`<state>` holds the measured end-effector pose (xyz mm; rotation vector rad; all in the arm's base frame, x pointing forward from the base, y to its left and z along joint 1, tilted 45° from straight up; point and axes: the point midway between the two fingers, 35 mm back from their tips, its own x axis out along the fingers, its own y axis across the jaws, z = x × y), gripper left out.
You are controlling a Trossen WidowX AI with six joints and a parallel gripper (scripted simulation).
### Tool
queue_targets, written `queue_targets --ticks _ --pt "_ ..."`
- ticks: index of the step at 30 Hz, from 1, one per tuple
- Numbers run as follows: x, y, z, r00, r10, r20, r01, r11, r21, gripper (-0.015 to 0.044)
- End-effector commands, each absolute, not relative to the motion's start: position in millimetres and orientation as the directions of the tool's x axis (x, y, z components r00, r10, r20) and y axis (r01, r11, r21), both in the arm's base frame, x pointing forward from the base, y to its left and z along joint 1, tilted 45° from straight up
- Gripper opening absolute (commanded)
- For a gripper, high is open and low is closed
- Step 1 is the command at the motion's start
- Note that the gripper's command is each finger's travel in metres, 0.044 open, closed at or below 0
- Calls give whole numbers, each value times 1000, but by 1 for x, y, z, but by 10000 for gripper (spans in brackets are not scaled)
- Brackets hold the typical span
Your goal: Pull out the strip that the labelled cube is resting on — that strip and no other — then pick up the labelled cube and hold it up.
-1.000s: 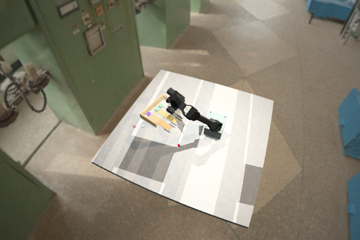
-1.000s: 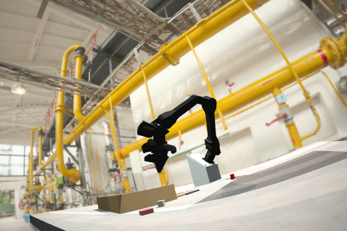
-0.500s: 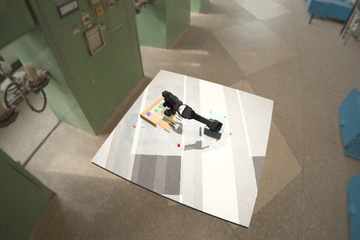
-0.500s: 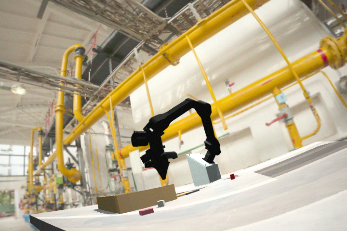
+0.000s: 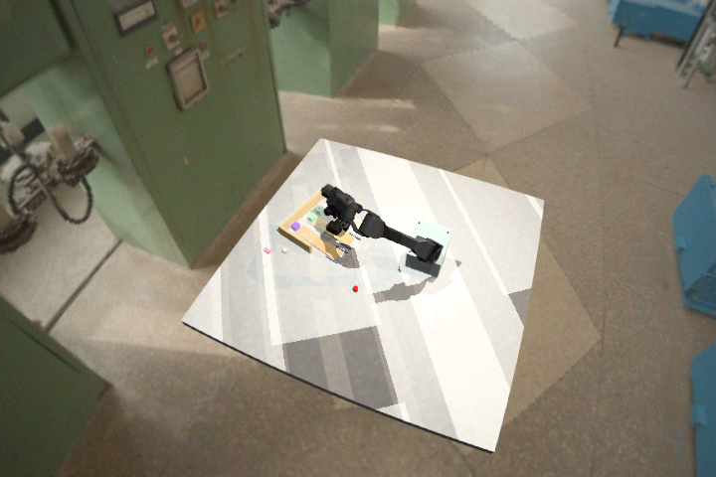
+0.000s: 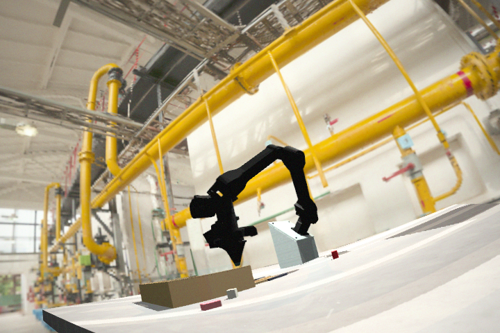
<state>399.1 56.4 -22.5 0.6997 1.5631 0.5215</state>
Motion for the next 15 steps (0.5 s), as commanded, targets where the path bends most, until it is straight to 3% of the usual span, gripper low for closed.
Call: queue_targets --ticks 1,15 --pt "397 63 -30 -37 700 -713 139 710 690 0" --pt "395 80 -46 -37 701 -712 139 709 691 0"
